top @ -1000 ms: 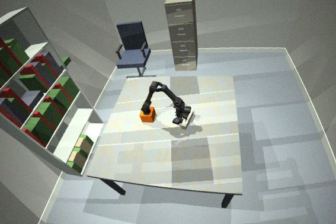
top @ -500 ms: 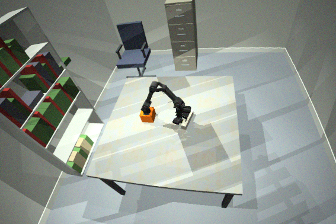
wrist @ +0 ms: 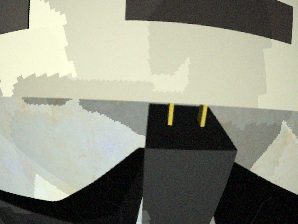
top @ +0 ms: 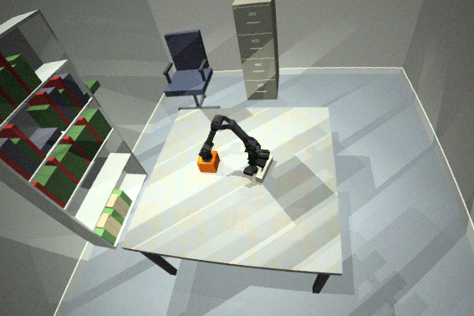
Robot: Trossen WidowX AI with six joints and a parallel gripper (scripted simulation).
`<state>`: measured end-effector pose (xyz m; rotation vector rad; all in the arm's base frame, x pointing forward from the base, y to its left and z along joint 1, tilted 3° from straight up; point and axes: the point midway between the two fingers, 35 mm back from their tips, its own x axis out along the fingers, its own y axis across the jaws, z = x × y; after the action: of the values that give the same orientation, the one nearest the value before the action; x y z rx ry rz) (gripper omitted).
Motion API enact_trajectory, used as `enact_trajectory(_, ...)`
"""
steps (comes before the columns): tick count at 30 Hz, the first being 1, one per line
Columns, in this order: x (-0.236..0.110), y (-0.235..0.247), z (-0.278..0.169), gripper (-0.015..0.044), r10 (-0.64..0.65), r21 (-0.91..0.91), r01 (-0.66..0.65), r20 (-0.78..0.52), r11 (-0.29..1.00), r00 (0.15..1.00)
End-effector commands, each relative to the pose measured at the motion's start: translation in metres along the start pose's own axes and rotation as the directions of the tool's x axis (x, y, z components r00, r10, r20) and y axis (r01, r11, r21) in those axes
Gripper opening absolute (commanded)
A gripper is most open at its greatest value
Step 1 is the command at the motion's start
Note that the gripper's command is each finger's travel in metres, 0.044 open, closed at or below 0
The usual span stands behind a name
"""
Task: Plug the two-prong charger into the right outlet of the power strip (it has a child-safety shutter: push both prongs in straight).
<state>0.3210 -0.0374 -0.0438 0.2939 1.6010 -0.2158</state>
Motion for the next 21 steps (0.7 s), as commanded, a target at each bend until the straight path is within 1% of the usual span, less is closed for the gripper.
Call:
enact_trajectory(1, -0.0011, 0.0009, 0.001, 0.0, 0.006, -0.002, -0.006, 0.001, 1.0, 1.0)
enact_trajectory(21, -0.0015, 0.001, 0.0026, 0.0, 0.006, -0.002, -0.006, 0.001, 1.0, 1.0)
